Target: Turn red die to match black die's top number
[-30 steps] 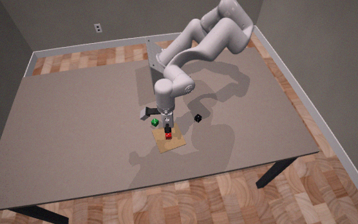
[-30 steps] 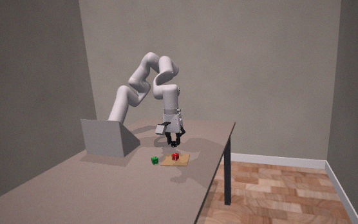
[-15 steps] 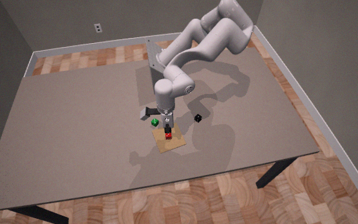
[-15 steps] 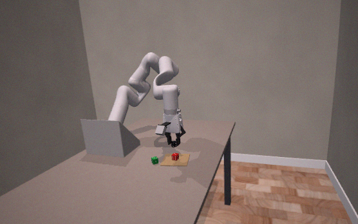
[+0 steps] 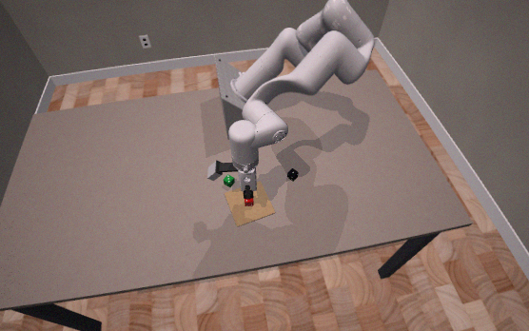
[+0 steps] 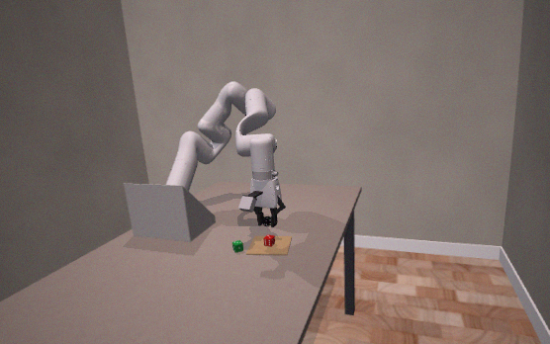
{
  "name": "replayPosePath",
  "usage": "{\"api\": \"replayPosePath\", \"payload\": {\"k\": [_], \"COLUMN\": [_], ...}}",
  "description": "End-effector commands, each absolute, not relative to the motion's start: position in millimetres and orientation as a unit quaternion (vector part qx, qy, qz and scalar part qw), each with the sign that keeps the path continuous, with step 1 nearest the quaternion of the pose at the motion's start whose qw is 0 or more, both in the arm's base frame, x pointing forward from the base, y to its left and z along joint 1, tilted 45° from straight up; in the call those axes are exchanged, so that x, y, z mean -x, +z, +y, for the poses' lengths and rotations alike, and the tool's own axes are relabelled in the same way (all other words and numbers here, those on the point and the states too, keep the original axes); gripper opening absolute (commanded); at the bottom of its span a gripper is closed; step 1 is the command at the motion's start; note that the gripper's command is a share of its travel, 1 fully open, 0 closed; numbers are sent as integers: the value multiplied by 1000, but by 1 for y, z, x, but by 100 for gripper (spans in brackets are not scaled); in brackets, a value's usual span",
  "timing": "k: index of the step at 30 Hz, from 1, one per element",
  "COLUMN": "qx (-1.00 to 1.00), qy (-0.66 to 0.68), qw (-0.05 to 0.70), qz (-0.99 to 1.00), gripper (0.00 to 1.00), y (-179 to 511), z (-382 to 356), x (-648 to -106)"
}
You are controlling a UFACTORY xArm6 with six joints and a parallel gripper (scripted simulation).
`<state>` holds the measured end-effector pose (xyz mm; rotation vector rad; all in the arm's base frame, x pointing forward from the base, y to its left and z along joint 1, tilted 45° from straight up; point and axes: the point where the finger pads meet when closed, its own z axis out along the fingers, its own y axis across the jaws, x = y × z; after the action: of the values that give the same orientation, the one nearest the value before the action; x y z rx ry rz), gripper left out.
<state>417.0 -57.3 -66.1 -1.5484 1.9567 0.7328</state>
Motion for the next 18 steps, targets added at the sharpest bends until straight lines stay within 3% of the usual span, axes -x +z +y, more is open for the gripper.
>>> {"api": "replayPosePath", "payload": {"k": [1,18], "qx": [574,574], "qy": [270,270], "qw": [268,268], "qz": [725,725], "gripper": [47,47], "y": [-69,-85], "z": [-54,-39], "x": [-419,-421]}}
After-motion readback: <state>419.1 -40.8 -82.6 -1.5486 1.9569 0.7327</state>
